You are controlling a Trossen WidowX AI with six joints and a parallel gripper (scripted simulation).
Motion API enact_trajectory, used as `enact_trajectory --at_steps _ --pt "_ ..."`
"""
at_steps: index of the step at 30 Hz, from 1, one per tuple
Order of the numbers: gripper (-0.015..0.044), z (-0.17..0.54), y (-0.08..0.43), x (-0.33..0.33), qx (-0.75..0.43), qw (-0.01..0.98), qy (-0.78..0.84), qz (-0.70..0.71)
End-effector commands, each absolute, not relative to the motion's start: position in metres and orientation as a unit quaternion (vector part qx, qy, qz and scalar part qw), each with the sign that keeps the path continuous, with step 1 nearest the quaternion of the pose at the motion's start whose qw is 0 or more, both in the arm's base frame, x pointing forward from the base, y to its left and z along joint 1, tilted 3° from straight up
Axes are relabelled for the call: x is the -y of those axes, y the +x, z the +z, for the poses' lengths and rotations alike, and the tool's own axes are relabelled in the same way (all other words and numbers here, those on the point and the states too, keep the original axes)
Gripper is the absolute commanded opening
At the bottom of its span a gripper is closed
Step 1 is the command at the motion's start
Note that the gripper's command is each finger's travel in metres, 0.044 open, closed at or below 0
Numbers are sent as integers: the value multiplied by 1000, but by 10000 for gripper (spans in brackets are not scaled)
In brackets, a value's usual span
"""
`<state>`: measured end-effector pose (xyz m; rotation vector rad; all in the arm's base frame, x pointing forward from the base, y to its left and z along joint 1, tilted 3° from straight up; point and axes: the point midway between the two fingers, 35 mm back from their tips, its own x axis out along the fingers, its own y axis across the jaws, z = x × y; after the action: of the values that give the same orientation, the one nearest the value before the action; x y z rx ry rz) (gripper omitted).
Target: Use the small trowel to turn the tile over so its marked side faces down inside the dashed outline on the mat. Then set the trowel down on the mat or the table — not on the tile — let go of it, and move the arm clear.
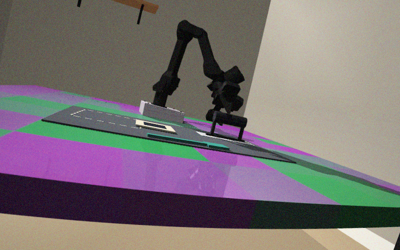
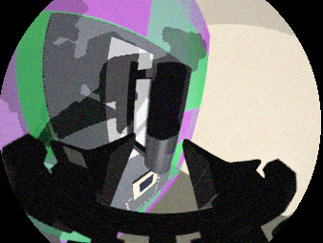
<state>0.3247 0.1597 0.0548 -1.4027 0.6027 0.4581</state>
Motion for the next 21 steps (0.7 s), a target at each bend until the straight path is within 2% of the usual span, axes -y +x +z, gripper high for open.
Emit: enact_trajectory --at_steps 1,17,21 --pt "300 52 331 -160 -268 700 -629 206" --pt "300 37 349 -158 -267 700 -630 205" --pt "195 37 349 -158 -267 700 -630 205"
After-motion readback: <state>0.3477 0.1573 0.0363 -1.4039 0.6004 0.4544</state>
